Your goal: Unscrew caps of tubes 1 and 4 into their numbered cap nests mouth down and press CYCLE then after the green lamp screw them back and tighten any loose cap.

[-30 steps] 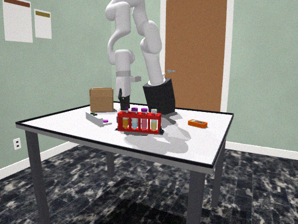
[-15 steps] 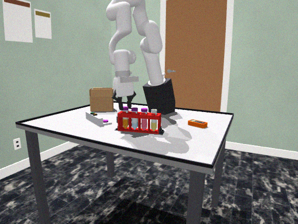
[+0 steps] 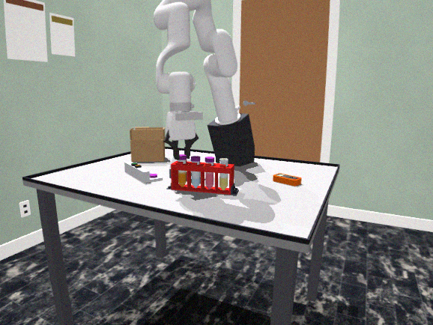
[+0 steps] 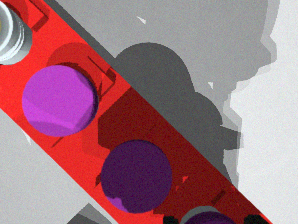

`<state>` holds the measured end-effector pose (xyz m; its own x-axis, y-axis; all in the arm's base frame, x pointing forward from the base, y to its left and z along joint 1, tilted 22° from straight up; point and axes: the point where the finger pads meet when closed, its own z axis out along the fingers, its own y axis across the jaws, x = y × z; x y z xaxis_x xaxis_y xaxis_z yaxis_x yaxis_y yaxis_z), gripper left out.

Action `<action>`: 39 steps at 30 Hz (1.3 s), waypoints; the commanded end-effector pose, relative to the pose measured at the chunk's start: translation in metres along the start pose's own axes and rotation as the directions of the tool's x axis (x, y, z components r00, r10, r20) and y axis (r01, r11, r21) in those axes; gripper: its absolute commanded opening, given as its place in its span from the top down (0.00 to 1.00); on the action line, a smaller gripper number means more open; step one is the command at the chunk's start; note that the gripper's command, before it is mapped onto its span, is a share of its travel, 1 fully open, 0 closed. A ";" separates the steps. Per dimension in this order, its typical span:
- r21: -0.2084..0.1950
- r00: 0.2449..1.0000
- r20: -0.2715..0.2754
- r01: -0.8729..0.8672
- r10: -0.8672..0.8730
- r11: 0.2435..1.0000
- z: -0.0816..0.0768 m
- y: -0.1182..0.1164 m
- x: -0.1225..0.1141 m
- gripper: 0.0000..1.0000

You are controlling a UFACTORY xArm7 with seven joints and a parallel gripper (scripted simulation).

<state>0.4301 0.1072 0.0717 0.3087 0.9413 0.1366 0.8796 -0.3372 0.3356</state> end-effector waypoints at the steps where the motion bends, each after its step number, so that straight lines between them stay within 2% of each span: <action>1: -0.018 1.000 0.007 -0.001 0.001 1.000 0.000 0.001 0.001 1.00; 5: -0.018 1.000 0.007 -0.001 0.001 1.000 0.000 0.001 0.001 1.00; 10: -0.016 0.969 0.011 0.246 -0.246 0.969 0.000 0.001 0.001 1.00; 12: -0.016 0.969 0.011 0.246 -0.246 0.969 0.000 0.001 0.001 1.00; 17: -0.013 0.878 0.015 0.478 -0.478 0.878 0.000 0.001 0.001 1.00; 22: -0.009 0.733 0.017 0.681 -0.680 0.733 0.000 0.001 0.001 1.00; 27: -0.004 0.541 0.019 0.841 -0.841 0.541 0.000 0.001 0.001 1.00; 29: -0.004 0.541 0.019 0.841 -0.841 0.541 0.000 0.001 0.001 1.00; 39: 0.006 0.072 0.018 0.997 -0.997 0.072 -0.001 0.001 0.001 1.00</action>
<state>0.4293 0.1073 0.0708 -0.7228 0.5977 -0.3468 0.5445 0.8016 0.2468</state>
